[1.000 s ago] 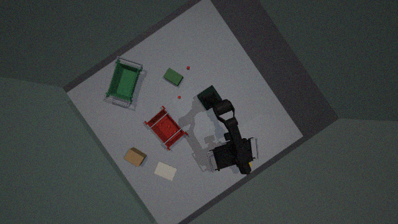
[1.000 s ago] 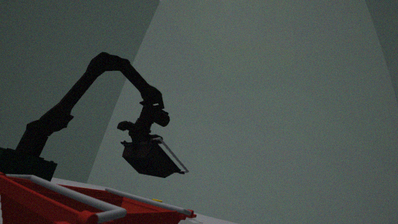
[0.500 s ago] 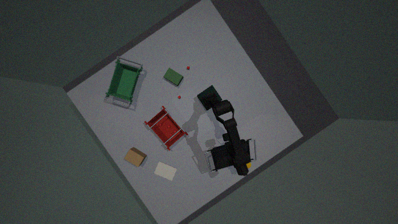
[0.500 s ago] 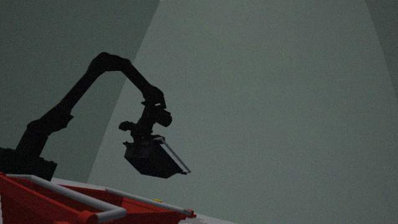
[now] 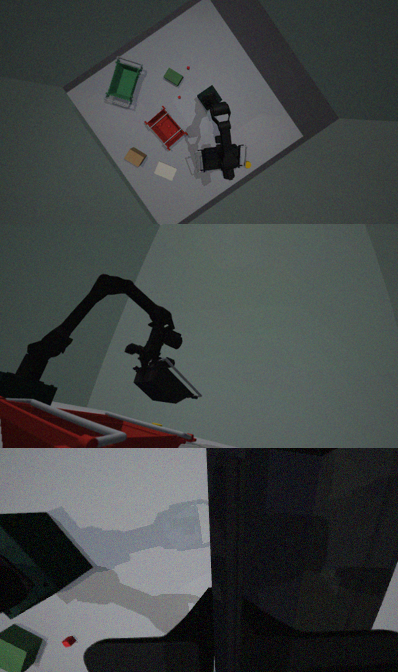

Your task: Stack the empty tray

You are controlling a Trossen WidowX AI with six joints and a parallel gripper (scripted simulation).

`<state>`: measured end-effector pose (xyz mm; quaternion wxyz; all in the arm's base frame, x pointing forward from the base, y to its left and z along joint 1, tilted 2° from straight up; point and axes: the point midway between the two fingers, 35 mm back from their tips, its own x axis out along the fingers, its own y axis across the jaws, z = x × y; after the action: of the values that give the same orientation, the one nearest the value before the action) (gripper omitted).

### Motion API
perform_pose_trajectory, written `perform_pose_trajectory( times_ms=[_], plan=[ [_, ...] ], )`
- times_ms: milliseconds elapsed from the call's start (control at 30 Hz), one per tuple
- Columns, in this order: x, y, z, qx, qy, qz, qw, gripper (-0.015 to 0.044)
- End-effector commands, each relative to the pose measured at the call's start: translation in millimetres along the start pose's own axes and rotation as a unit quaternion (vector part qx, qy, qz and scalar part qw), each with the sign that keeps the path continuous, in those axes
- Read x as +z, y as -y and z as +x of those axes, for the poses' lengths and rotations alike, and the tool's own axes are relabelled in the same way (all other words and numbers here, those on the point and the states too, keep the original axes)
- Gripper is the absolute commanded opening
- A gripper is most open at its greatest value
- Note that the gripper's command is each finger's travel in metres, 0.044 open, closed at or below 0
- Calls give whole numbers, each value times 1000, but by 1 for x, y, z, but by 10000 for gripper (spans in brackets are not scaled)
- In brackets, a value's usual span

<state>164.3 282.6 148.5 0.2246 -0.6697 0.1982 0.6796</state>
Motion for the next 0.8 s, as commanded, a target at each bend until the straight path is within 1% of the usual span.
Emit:
perform_pose_trajectory(
  times_ms=[0, 767],
  plan=[
    [-18, 3, -3, -6, 0, 20, 1000, 0],
    [-108, -5, -3, -6, -5, 133, 991, 0]
  ],
)
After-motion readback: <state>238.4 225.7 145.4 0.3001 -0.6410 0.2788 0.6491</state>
